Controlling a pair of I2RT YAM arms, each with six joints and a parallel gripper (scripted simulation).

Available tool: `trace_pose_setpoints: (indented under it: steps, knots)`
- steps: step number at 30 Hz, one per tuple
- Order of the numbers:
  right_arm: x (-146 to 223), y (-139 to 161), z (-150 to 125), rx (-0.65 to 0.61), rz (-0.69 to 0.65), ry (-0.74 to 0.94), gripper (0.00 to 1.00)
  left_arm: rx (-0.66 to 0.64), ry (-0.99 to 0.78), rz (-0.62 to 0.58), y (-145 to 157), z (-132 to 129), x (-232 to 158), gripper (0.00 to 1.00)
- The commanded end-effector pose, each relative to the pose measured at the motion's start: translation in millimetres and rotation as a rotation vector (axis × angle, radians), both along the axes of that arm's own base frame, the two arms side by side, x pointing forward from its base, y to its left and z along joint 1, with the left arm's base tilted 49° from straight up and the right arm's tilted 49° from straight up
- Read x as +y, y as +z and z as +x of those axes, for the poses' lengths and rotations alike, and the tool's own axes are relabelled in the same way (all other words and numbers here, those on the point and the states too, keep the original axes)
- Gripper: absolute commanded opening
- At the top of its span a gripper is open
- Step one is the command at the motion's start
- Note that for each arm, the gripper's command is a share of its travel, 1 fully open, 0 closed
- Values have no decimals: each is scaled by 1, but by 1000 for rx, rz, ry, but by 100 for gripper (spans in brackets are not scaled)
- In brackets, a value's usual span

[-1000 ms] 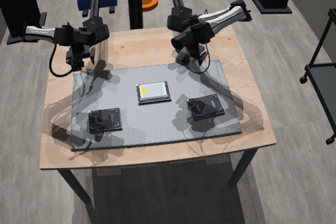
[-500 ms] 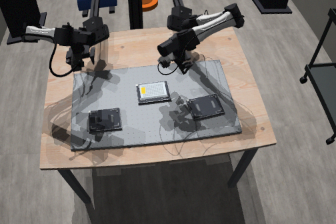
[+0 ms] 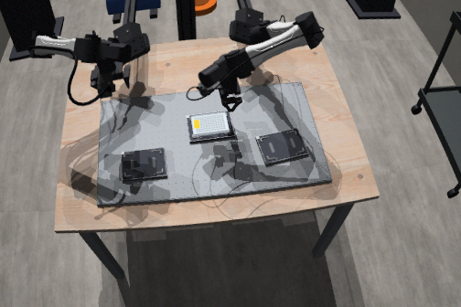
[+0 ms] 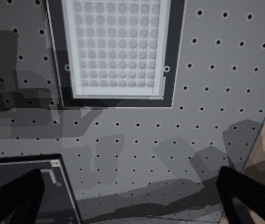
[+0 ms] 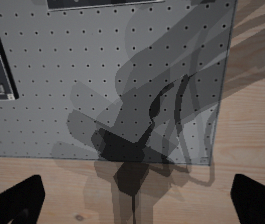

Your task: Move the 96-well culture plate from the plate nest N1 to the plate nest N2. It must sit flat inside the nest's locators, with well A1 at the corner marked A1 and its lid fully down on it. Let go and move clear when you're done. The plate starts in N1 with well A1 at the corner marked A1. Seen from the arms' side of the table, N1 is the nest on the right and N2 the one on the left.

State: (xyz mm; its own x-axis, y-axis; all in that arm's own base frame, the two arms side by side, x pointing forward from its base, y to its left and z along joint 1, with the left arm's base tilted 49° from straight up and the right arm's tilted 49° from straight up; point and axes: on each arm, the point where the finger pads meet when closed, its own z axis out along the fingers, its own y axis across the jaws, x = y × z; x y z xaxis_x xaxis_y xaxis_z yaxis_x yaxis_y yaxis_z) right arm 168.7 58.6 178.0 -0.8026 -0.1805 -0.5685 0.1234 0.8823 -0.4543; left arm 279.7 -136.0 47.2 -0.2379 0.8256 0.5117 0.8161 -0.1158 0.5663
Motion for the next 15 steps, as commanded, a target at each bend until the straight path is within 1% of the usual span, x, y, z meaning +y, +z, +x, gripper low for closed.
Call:
trace_pose_setpoints:
  steps: [1,3,5,14,15]
  knots:
    - [-1,-1,-4,13,-87,-55,100,-1,-29,-15,-10,19,-14,100]
    - [-1,-1,-4,13,-87,-55,100,-1,-29,-15,-18,24,-19,100]
    - [-1,-1,-4,13,-87,-55,100,-1,-29,-15,-18,24,-19,100]
    - [-1,-1,-4,13,-87,-55,100,0,-27,-13,-50,45,-42,100]
    - [-1,-1,-4,13,-87,-55,100,0,-27,-13,-51,45,-42,100]
